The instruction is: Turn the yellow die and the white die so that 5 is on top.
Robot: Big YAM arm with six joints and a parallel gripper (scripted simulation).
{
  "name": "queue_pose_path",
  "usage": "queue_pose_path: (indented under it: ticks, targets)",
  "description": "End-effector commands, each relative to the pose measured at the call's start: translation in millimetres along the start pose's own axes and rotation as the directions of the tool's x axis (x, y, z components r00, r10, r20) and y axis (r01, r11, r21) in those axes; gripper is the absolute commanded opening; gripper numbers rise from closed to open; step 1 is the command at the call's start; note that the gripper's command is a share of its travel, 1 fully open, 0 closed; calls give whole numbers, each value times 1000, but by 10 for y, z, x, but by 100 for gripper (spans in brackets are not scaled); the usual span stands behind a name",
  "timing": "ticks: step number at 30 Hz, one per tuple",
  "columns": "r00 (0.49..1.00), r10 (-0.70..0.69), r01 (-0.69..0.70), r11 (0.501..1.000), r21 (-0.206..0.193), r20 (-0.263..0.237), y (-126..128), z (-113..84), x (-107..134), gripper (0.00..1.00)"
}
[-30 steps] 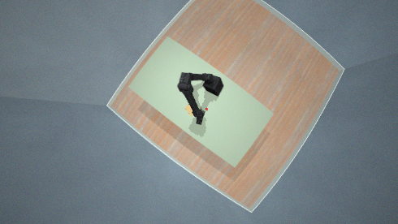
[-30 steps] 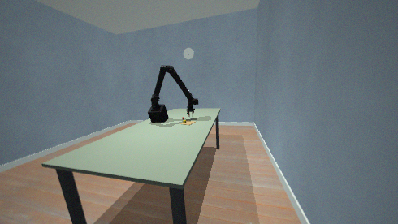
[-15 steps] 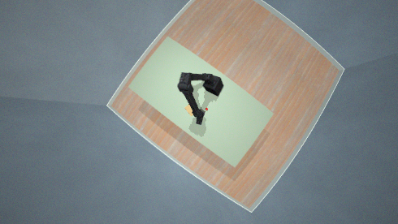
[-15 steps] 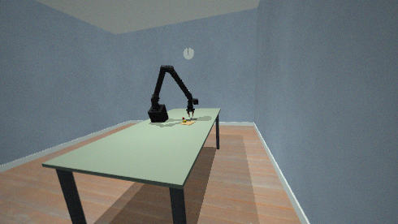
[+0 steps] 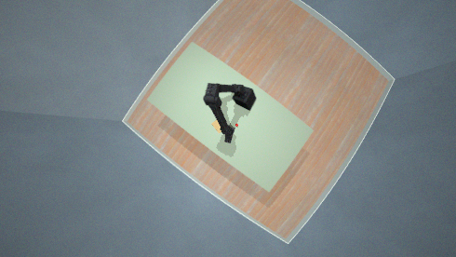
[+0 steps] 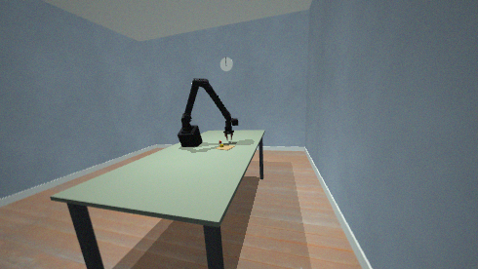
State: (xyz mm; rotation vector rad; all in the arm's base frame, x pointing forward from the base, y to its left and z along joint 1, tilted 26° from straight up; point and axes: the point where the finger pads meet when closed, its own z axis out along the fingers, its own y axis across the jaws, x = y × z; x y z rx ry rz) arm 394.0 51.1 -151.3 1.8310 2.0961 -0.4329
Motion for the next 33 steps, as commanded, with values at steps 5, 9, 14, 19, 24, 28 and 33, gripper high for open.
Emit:
queue_pose_path:
  ticks: [5, 9, 14, 19, 24, 28, 33]
  targets:
    - [1000, 0, 0, 1000, -23, 1, 91, -11, 0, 38]
    - [1000, 0, 0, 1000, -23, 1, 94, -11, 0, 38]
    - [1000, 3, -3, 1000, -26, 0, 122, -11, -1, 38]
    - [1000, 5, -5, 1000, -27, 0, 139, -11, -2, 38]
    - [1000, 5, -5, 1000, -28, 0, 146, -11, -3, 38]
    - [1000, 5, -5, 1000, -28, 0, 146, -11, -3, 38]
    - [1000, 5, -5, 1000, -28, 0, 146, -11, -3, 38]
